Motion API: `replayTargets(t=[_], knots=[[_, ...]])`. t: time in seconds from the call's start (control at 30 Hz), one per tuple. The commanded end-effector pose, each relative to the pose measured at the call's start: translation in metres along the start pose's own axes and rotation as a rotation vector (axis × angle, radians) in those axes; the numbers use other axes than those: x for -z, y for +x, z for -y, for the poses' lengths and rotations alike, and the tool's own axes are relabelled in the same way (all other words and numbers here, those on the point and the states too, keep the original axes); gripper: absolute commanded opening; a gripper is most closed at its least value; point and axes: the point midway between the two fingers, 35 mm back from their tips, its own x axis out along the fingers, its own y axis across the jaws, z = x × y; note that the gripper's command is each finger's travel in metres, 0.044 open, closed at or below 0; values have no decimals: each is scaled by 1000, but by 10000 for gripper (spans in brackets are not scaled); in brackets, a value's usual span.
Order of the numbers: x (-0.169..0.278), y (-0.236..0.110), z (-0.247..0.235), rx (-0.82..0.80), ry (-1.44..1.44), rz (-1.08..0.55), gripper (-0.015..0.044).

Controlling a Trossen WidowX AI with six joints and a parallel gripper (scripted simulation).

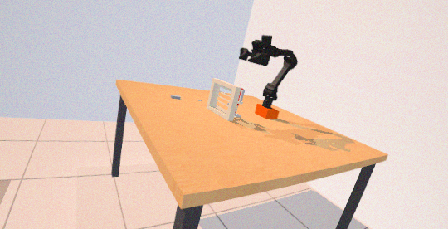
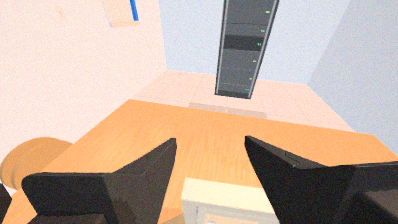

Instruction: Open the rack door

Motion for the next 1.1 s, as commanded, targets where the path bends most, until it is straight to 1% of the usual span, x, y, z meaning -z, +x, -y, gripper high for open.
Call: replayTargets(t=[0.0, 0.23, 0.5, 0.77, 1.07], knots=[[12, 10, 0, -3, 18, -109, 290], [36, 23, 2, 1, 43, -321, 290], [64, 29, 4, 10, 73, -565, 290], [88, 27, 5, 22, 106, -809, 290], [110, 16, 6, 40, 144, -1083, 290]])
